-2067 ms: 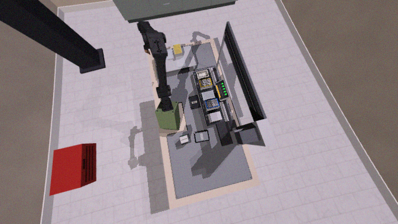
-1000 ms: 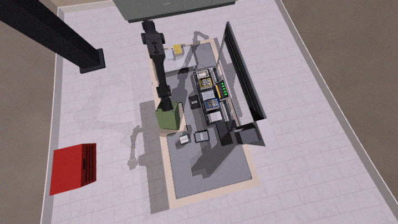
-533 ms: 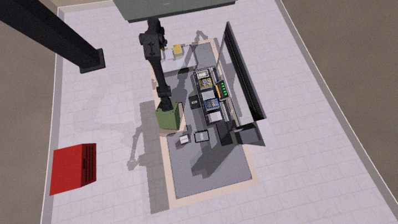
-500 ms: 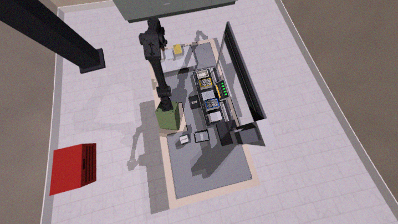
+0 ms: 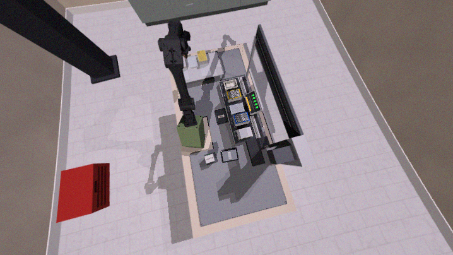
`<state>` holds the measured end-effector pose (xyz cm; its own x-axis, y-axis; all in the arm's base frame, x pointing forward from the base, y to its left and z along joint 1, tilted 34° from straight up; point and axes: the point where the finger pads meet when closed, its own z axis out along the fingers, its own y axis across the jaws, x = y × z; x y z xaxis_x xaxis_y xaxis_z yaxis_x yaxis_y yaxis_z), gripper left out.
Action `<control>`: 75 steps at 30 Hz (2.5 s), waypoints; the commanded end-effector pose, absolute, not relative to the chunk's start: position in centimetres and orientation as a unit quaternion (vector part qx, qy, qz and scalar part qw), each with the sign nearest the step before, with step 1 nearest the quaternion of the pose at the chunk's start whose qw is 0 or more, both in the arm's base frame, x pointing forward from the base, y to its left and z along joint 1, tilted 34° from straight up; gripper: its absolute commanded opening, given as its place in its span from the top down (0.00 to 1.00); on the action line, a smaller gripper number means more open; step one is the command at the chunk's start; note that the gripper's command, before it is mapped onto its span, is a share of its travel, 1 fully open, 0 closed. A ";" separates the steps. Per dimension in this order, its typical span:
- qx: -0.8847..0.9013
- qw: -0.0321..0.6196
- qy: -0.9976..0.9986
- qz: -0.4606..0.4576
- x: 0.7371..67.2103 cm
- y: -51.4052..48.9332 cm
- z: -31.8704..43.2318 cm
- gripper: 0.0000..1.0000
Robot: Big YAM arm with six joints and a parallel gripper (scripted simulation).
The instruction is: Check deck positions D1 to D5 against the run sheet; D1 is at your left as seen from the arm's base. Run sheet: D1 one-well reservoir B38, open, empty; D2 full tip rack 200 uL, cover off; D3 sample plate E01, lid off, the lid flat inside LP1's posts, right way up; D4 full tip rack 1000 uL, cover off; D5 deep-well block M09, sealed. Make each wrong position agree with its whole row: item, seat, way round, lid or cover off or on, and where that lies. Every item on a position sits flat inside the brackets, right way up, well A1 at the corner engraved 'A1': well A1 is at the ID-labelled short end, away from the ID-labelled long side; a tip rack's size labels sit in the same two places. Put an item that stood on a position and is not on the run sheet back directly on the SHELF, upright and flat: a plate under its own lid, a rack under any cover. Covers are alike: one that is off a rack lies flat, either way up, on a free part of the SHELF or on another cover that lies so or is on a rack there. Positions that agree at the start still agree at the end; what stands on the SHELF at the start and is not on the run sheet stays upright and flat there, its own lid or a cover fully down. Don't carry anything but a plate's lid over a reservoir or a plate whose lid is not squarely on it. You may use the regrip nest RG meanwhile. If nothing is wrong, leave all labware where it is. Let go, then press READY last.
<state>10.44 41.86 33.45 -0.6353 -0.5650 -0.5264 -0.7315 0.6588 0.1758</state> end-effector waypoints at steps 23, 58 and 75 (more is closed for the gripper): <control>-0.293 0.213 0.903 0.232 9.9 41.0 36.3 1.00; -0.120 0.172 0.943 0.257 19.2 39.8 38.0 1.00; 0.014 0.131 0.950 0.283 18.2 39.3 38.0 1.00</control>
<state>18.66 39.51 35.76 -0.9604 0.0186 -0.2778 -0.1249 0.8629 0.4898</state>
